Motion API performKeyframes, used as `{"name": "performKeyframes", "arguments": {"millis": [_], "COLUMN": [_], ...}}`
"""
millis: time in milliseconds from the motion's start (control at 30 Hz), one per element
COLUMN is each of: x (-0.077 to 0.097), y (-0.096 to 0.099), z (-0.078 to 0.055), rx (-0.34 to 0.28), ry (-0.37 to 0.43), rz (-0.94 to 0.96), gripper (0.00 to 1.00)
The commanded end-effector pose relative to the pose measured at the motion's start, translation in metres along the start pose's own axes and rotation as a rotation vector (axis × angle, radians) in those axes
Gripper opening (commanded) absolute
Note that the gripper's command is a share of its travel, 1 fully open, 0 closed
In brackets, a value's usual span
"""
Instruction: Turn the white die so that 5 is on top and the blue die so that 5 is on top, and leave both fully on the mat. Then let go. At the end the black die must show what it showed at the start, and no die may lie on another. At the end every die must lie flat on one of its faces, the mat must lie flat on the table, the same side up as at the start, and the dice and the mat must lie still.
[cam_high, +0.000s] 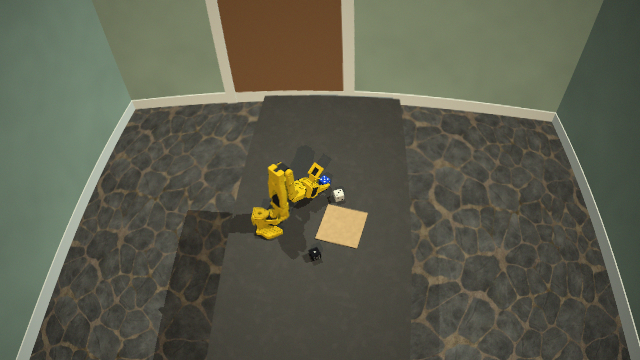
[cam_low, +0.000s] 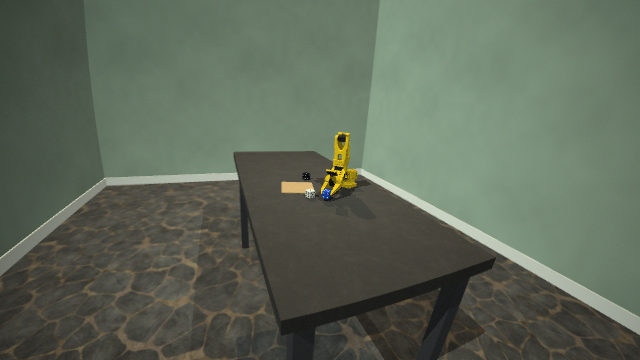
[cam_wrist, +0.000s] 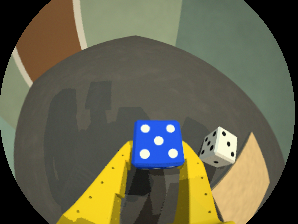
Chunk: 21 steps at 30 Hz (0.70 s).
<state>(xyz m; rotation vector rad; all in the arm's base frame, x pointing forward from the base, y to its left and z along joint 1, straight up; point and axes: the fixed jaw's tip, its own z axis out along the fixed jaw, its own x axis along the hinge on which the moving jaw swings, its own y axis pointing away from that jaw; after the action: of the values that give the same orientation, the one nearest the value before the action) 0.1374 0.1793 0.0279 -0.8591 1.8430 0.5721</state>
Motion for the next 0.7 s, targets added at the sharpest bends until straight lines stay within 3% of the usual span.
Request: {"name": "performKeyframes", "arguments": {"millis": [0,667], "x": [-0.0083,-0.0021], "y": [-0.0017,-0.0017], "z": [0.0033,0.0060], "rx": [0.007,0.007], "ry": [-0.054,-0.054], "rz": [-0.002,-0.002], "gripper": [0.00,0.00]}}
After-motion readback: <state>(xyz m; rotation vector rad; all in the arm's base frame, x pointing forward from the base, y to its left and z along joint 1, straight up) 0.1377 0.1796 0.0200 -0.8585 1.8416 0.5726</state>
